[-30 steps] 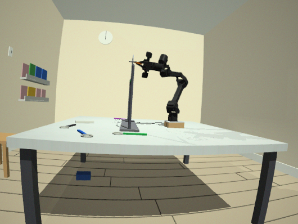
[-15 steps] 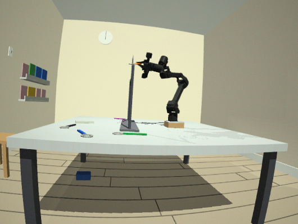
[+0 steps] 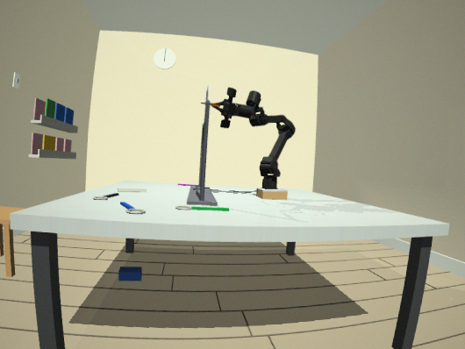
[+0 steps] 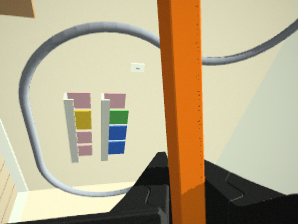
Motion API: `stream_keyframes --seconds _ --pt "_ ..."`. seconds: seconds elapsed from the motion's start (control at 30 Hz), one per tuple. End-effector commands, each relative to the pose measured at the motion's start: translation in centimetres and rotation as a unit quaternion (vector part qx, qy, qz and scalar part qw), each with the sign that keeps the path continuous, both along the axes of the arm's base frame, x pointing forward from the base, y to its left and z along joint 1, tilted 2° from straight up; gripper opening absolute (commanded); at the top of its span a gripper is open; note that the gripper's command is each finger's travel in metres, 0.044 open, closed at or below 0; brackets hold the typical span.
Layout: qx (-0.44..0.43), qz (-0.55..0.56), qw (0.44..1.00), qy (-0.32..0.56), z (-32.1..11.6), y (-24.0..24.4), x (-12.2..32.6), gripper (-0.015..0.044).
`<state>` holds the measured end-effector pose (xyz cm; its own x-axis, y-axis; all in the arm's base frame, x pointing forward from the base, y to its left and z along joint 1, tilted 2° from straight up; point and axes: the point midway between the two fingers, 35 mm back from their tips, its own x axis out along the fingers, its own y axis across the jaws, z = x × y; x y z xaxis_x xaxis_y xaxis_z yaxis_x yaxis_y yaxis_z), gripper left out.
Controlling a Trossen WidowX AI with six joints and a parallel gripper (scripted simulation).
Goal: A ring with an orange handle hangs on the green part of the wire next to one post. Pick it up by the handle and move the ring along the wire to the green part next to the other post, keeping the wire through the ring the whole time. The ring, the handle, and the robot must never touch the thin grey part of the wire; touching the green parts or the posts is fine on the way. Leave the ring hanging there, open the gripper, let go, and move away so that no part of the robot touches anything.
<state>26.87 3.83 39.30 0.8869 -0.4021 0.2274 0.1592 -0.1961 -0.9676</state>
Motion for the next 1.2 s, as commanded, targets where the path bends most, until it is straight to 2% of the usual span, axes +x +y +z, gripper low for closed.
stream_keyframes --seconds 0.0,0.73,1.17 --pt "0.05 0.0 0.999 -0.004 -1.5 -0.3 -0.1 -0.015" --pt "0.254 -0.028 0.967 -0.004 -7.6 1.3 -0.5 -0.015" --pt "0.411 0.017 0.911 -0.012 -12.2 3.4 0.6 -0.015"
